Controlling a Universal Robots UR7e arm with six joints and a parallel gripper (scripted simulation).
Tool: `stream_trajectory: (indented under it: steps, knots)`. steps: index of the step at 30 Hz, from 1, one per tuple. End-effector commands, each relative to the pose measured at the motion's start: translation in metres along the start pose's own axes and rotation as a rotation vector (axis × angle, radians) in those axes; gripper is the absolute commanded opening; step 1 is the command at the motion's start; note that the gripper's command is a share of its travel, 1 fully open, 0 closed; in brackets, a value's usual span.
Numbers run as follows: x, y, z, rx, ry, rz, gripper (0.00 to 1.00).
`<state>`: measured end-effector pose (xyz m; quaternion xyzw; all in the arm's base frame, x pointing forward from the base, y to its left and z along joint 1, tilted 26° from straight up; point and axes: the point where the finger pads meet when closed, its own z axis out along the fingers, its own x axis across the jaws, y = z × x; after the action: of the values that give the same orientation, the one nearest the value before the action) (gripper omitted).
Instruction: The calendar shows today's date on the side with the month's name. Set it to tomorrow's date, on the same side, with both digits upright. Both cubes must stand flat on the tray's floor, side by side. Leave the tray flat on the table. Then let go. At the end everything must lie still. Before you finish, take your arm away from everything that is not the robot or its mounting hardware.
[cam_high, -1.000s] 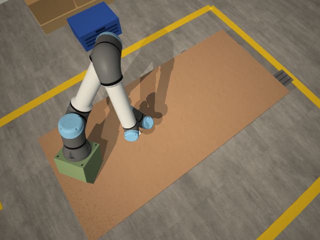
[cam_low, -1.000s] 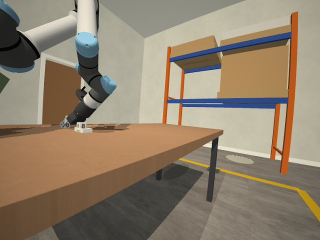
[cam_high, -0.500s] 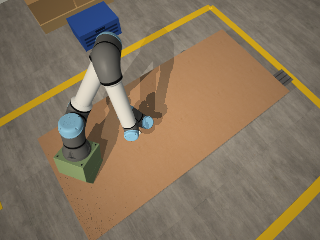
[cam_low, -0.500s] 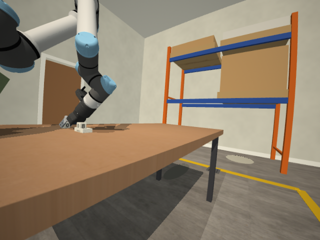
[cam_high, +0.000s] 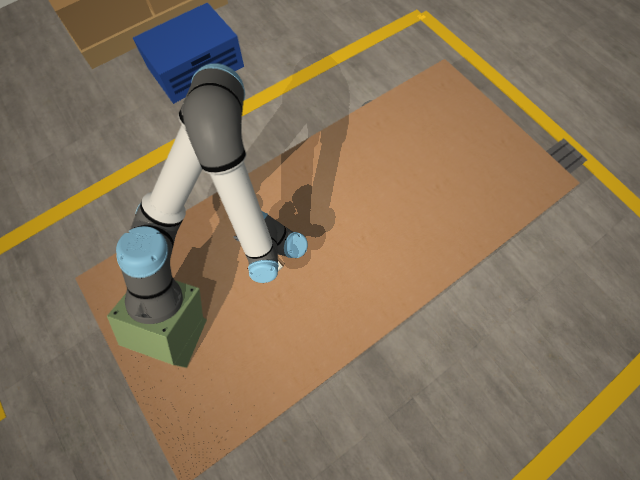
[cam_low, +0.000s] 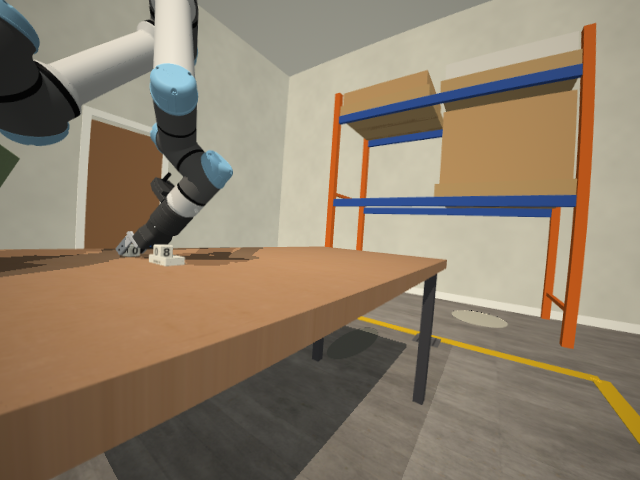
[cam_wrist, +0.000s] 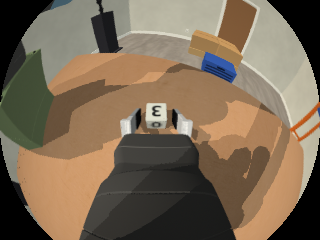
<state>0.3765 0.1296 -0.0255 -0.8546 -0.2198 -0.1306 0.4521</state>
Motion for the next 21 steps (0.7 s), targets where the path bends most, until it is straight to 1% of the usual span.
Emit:
stream_trajectory:
  steps: [1, 12, 17, 21]
  knots:
    - [0.002, 0.001, 0.000, -0.002, -0.001, -0.004, 1.00]
    - [0.002, -0.001, -0.002, -0.003, 0.000, -0.004, 1.00]
    - [0.000, -0.007, -0.007, -0.001, 0.000, -0.001, 1.00]
    - [0.000, -0.015, -0.015, -0.001, 0.000, -0.001, 1.00]
